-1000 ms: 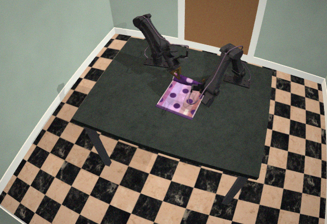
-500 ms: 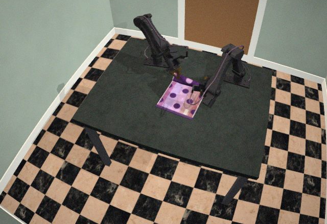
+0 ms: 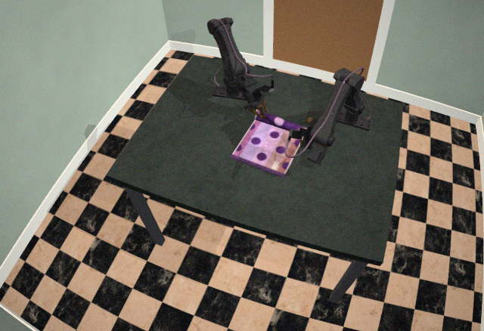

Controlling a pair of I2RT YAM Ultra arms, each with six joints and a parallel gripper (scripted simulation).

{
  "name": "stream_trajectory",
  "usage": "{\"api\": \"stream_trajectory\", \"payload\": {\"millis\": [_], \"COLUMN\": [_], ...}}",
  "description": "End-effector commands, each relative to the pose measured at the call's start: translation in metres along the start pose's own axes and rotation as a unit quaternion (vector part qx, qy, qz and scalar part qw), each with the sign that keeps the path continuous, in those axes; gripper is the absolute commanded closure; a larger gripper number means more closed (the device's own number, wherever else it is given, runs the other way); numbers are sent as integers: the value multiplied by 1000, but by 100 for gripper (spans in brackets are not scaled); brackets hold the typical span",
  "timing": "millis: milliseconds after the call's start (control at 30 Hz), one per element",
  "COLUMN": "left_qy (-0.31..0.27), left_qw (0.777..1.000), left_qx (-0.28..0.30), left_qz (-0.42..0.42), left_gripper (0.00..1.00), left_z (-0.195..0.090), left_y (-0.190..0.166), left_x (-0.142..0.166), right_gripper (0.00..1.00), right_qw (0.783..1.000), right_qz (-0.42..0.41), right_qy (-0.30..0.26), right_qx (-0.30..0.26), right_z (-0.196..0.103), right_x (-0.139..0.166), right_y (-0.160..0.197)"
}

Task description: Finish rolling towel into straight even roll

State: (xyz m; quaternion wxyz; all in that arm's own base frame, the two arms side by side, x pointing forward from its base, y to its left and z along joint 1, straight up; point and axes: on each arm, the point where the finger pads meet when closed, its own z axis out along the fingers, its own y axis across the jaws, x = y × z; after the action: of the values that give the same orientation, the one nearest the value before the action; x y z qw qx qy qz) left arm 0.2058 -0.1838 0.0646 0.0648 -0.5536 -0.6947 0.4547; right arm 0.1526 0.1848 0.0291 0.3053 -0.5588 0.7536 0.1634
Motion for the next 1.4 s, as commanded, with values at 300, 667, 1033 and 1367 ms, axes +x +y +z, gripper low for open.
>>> {"api": "stream_trajectory", "payload": {"millis": [300, 667, 1033, 1367], "left_qy": [-5, -18, -28, -28], "left_qw": [989, 932, 847, 844], "left_qx": [-107, -276, -407, -409], "left_qz": [99, 235, 340, 345], "left_gripper": [11, 7, 3, 2], "left_z": [4, 23, 38, 40], "left_y": [-15, -34, -49, -49], "left_x": [-7, -14, -20, -21], "right_gripper": [83, 83, 83, 83], "right_qw": [982, 949, 910, 904], "right_qz": [97, 178, 242, 250], "right_qy": [18, 27, 34, 35], "right_qx": [-162, -260, -336, -345], "right_z": [-4, -6, -8, -5], "right_x": [-2, -4, -5, -3], "right_y": [10, 10, 10, 10]}}
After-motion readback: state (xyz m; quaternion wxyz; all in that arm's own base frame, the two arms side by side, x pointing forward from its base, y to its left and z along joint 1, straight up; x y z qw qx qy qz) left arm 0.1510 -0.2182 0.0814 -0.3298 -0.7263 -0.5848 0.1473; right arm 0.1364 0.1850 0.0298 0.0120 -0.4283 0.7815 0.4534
